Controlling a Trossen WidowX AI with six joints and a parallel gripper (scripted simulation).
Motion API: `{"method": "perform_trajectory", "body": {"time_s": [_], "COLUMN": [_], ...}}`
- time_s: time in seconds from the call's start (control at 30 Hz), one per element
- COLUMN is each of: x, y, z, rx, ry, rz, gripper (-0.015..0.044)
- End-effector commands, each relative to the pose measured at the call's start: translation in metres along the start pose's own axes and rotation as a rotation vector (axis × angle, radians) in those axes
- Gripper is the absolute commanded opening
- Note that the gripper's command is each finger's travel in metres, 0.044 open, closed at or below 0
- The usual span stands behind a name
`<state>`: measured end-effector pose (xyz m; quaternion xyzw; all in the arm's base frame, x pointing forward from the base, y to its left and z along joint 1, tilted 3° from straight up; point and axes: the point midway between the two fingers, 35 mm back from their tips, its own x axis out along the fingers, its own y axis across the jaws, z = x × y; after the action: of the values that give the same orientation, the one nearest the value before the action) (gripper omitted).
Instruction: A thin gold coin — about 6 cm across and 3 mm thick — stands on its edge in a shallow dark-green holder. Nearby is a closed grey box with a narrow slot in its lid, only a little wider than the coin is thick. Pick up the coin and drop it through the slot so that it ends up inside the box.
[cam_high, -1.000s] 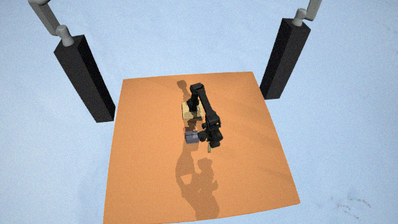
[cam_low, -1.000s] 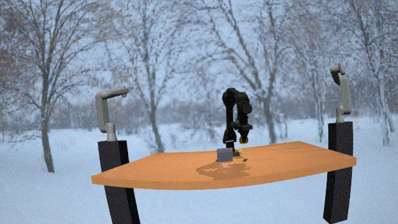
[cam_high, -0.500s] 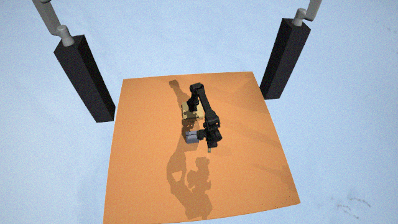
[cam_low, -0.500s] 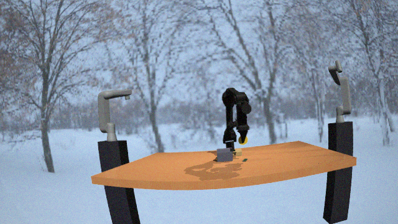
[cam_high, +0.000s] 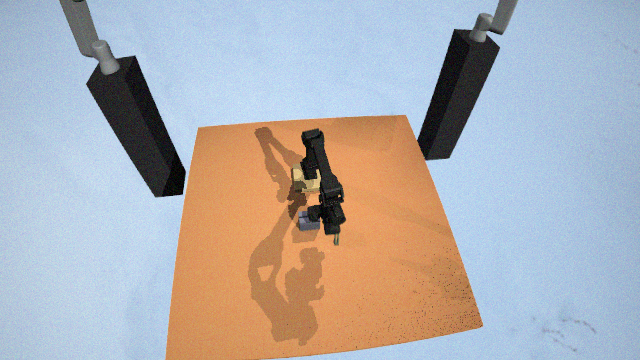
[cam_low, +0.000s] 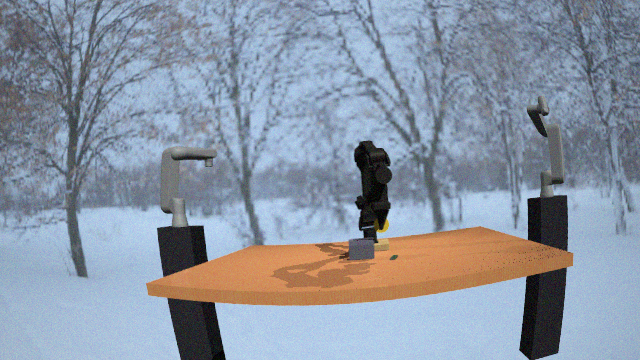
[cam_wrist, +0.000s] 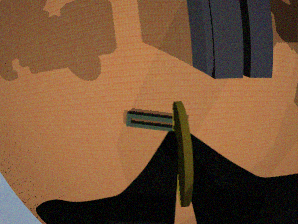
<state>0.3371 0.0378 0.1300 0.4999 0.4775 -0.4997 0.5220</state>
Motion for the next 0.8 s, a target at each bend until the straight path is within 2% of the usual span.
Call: {"method": "perform_trajectory", "body": {"time_s": [0.0,0.77], "x": [-0.002,0.000], "y": [-0.008,-0.046], "z": [0.011,0.057], "rx": [-0.003,-0.004], "ry": [0.004,-0.002], "rz": [0.005,0.002], "gripper": [0.0000,0.0000]}}
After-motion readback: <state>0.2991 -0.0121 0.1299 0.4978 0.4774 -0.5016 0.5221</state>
